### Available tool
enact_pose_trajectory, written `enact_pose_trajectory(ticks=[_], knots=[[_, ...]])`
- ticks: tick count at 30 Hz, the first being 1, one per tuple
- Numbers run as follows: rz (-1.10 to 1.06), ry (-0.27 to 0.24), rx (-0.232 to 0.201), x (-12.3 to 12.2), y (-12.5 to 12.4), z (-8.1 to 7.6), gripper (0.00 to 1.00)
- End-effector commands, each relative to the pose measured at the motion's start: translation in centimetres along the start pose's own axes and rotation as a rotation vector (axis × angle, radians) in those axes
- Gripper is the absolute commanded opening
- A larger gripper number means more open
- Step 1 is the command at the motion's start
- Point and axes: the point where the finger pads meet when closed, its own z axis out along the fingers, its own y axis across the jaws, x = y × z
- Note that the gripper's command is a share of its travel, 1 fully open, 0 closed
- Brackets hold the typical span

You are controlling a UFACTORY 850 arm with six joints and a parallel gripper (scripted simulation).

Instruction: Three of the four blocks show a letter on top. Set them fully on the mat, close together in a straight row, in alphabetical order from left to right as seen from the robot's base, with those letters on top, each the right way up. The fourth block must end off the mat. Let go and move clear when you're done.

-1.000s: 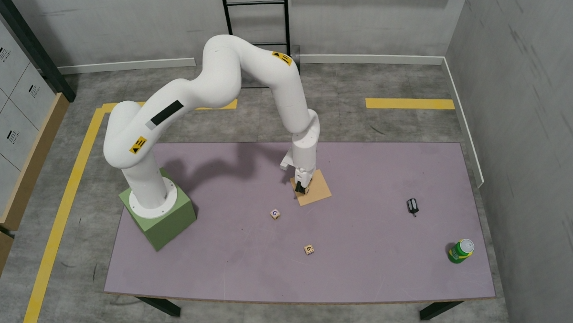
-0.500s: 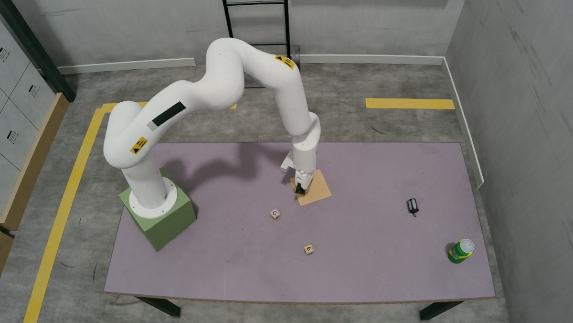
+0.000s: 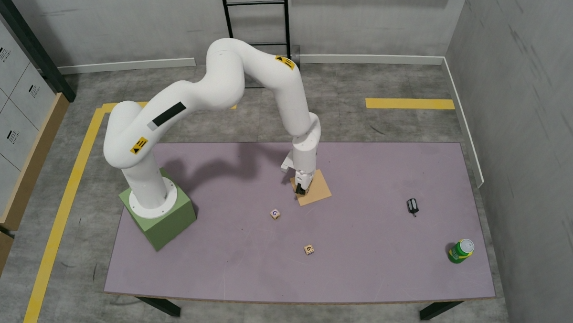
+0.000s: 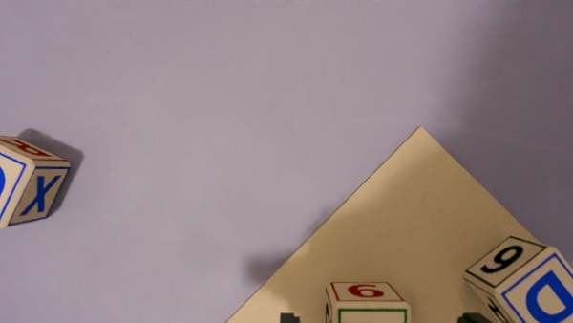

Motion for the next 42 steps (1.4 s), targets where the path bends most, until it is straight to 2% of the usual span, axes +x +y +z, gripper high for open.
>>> enact_pose_trajectory(ticks=[1,10,29,42], knots=[[0.0,-0.002,-0.001,-0.1,0.1,-0.1,0.65],[0.0,-0.002,-0.001,-0.1,0.1,0.2,0.65],[0.0,-0.002,-0.001,-0.1,0.1,3.3,0.65],[0.0,-0.002,-0.001,-0.1,0.1,3.4,0.65]])
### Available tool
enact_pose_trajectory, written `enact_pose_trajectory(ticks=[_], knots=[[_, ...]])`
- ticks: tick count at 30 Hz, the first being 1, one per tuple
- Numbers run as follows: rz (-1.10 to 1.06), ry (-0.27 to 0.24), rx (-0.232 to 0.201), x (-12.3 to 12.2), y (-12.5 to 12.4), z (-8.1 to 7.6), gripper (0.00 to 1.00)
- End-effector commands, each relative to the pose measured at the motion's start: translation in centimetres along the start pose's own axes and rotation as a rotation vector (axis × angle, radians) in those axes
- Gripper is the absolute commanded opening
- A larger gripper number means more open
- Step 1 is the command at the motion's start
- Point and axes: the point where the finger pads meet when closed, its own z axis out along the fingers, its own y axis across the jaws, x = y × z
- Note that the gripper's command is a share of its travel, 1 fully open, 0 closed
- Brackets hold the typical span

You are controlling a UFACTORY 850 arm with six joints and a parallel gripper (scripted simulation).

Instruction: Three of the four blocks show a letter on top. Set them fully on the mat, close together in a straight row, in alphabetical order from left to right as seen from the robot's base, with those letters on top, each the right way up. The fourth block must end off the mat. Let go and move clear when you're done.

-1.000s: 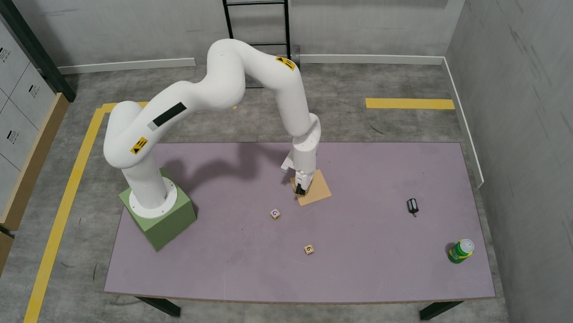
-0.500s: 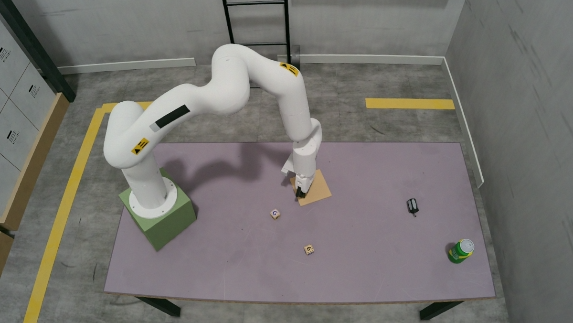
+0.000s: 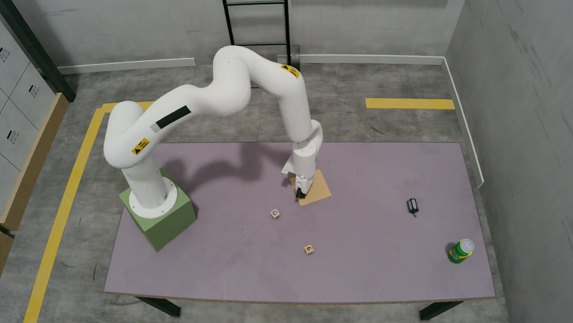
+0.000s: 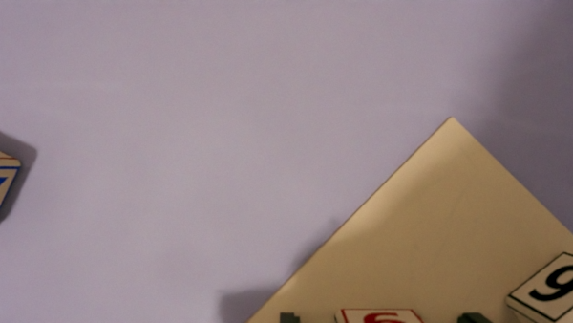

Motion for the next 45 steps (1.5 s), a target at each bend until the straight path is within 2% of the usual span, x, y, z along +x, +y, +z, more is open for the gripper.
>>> enact_pose_trajectory(ticks=[1,29,30,45], knots=[[0.0,-0.002,-0.001,-0.1,0.08,-0.09,0.65],[0.0,-0.002,-0.001,-0.1,0.08,-0.09,0.65],[0.0,-0.002,-0.001,-0.1,0.08,-0.09,0.48],[0.0,-0.002,-0.001,-0.1,0.08,-0.09,0.48]])
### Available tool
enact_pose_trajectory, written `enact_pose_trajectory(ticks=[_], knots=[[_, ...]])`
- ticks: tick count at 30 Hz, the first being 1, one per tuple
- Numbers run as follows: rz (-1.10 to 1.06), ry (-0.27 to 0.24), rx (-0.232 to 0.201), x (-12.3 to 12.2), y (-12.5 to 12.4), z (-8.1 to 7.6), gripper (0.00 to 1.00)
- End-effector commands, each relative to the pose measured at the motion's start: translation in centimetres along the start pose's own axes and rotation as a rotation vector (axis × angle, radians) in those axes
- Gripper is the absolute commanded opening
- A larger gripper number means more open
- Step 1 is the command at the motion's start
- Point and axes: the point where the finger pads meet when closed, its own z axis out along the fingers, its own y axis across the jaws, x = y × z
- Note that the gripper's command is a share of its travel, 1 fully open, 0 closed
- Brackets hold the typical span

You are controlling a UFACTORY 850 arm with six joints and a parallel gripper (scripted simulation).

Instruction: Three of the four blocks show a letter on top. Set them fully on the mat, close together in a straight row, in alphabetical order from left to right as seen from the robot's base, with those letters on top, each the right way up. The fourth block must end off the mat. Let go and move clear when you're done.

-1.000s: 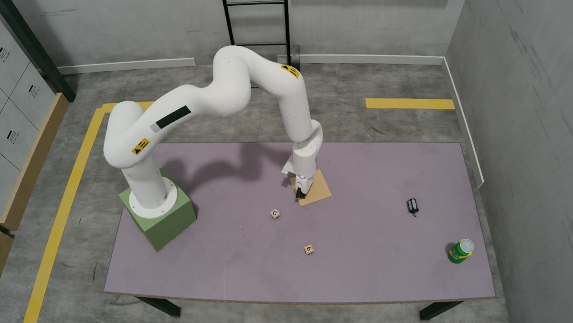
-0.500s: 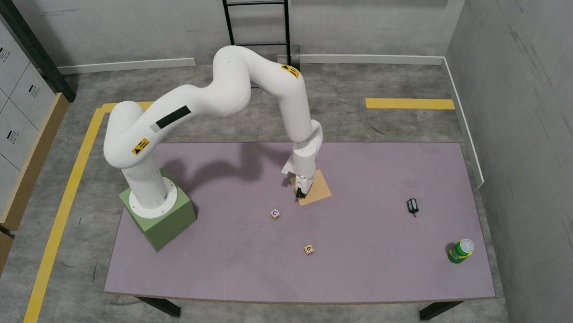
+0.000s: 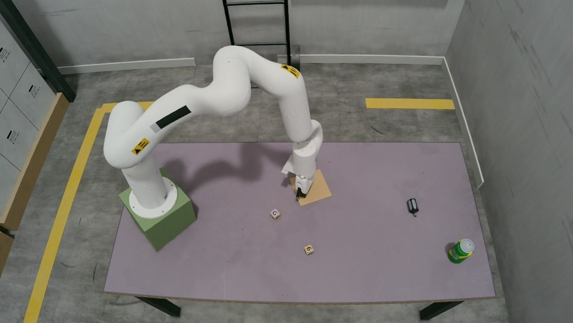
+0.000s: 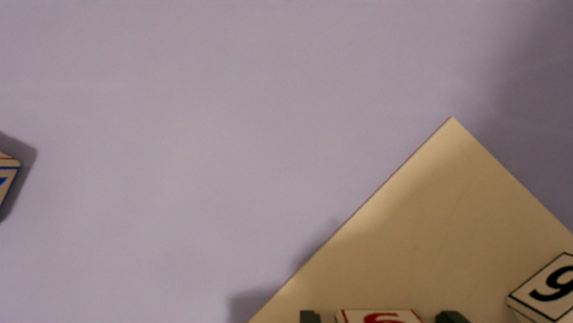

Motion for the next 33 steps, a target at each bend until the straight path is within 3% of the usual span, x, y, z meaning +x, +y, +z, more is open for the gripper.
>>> enact_pose_trajectory(ticks=[1,2,33], knots=[[0.0,-0.002,-0.001,-0.11,0.08,-0.09,0.48],[0.0,-0.002,-0.001,-0.11,0.08,-0.09,0.28],[0.0,-0.002,-0.001,-0.11,0.08,-0.09,0.28]])
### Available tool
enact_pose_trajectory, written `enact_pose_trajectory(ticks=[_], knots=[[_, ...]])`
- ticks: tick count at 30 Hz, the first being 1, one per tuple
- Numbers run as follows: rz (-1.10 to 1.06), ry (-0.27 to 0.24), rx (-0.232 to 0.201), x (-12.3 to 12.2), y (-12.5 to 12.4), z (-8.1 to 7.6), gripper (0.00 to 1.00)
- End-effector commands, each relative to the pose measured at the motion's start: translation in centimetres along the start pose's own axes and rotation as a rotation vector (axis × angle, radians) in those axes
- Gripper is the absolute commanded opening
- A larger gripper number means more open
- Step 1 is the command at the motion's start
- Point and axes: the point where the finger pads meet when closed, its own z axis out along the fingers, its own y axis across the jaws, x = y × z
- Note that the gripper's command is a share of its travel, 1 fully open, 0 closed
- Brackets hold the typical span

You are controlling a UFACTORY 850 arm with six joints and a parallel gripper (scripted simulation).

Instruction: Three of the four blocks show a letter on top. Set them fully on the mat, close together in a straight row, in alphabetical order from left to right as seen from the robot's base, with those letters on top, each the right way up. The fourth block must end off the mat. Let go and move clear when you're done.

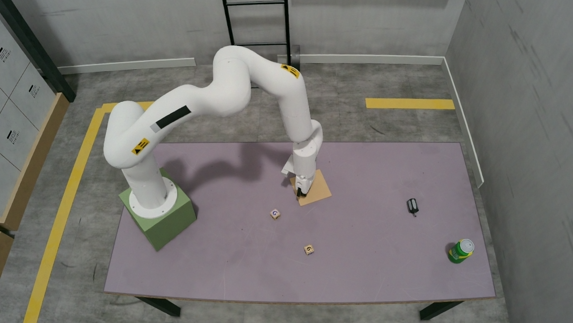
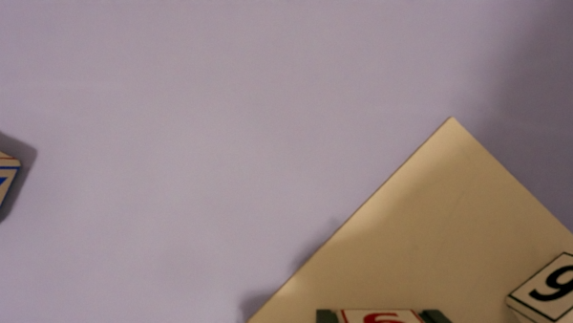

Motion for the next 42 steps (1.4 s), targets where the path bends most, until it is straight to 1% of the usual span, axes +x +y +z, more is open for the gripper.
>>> enact_pose_trajectory(ticks=[1,5,7,9,12,16,18,21,24,27,38,42], knots=[[0.0,-0.002,-0.001,-0.1,0.1,-0.1,0.28],[0.0,-0.002,-0.001,-0.1,0.1,-0.2,0.28],[0.0,-0.002,-0.001,-0.1,0.1,-0.6,0.28],[0.0,-0.002,-0.001,-0.1,0.1,-1.3,0.28],[0.0,-0.002,-0.001,-0.1,0.1,-3.0,0.28],[0.0,-0.002,-0.001,-0.1,0.1,-6.2,0.28],[0.0,-0.002,-0.001,-0.1,0.1,-6.2,0.28],[0.0,-0.002,-0.001,-0.1,0.1,-8.4,0.28],[0.0,-0.002,-0.001,-0.1,0.1,-9.7,0.28],[0.0,-0.002,-0.001,-0.1,0.1,-10.1,0.28],[0.006,-0.002,-0.001,-0.1,0.1,-10.1,0.28],[0.118,-0.002,-0.002,-0.3,0.4,-10.1,0.28]])
